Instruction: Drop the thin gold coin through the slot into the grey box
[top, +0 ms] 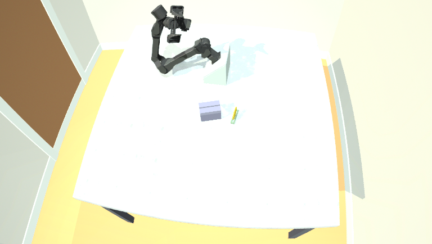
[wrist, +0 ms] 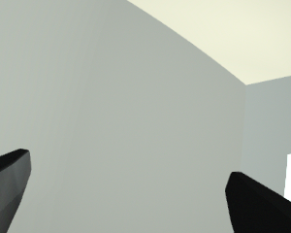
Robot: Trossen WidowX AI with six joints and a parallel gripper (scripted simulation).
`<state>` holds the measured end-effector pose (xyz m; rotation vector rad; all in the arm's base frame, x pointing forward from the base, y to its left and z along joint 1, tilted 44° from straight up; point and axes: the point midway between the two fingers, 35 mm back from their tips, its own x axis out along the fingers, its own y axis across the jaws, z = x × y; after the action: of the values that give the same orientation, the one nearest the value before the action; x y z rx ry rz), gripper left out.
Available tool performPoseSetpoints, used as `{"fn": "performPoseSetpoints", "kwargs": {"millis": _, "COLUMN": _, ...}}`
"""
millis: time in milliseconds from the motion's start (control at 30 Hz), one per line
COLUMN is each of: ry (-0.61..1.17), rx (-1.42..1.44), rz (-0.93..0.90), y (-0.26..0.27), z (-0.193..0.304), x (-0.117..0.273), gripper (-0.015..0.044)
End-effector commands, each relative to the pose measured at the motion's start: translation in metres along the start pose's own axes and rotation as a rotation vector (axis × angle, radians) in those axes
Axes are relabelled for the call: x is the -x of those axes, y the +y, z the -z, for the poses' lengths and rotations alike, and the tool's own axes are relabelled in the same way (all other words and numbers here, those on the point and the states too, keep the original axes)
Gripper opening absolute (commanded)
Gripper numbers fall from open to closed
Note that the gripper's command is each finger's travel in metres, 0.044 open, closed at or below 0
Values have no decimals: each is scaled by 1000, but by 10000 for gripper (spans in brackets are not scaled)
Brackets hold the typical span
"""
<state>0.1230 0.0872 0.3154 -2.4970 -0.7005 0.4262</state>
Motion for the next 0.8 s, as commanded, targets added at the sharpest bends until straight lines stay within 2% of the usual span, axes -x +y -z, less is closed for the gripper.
{"fn": "performPoseSetpoints", "kwargs": {"millis": 0, "ry": -1, "rx": -7, "rz": -5, "y": -1, "z": 0, "x": -1, "gripper": 374}}
{"fn": "performPoseSetpoints", "kwargs": {"millis": 267, "ry": -21, "rx": -361, "rz": -268, "y": -19, "z": -20, "x": -44, "gripper": 164}}
{"fn": "performPoseSetpoints", "kwargs": {"millis": 567, "ry": 82, "rx": -778, "rz": -620, "y": -1, "z": -52, "x": -109, "gripper": 161}}
{"fn": "performPoseSetpoints", "kwargs": {"millis": 767, "ry": 275, "rx": -1093, "rz": -869, "y": 31, "z": -78, "x": -154, "gripper": 161}}
